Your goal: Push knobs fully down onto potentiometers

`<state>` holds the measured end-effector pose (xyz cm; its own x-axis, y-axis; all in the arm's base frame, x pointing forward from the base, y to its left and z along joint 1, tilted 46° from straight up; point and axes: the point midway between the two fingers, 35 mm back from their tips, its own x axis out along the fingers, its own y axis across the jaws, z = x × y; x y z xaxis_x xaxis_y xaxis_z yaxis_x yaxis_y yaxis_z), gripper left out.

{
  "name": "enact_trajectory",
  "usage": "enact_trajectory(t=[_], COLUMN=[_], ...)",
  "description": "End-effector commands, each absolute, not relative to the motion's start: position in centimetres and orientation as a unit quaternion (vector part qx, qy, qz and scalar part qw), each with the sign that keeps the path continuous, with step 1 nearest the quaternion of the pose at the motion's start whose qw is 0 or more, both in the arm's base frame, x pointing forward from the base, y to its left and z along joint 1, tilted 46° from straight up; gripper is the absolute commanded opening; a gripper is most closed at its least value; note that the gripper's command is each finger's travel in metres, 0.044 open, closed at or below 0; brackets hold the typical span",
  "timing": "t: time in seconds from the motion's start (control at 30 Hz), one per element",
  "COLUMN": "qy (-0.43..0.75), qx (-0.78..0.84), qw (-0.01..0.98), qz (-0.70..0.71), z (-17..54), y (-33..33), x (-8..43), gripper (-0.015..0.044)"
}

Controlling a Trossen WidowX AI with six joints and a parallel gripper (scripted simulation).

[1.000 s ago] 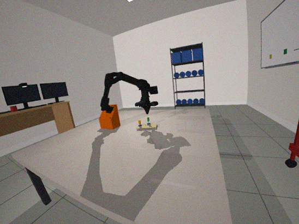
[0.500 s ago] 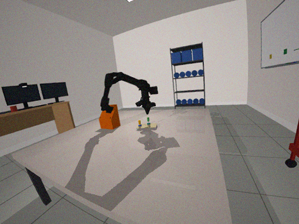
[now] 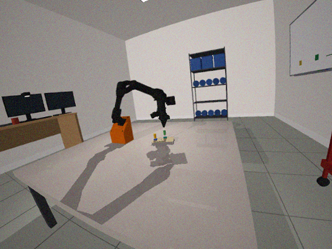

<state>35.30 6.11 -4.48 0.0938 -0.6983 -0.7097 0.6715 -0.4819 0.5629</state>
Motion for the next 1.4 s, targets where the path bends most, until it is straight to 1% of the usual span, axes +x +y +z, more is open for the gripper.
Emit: enact_trajectory(t=[0.0, 0.4, 1.37], qy=[-0.017, -0.018, -0.018], qx=[0.539, 0.539, 0.539], qw=[0.508, 0.508, 0.508], qz=[-0.672, -0.672, -0.672], z=[-4.6, -5.9, -6.3], y=[5.9, 4.6, 4.3], x=[35.4, 35.5, 35.6], gripper=[0.0000, 0.0000, 0.0000])
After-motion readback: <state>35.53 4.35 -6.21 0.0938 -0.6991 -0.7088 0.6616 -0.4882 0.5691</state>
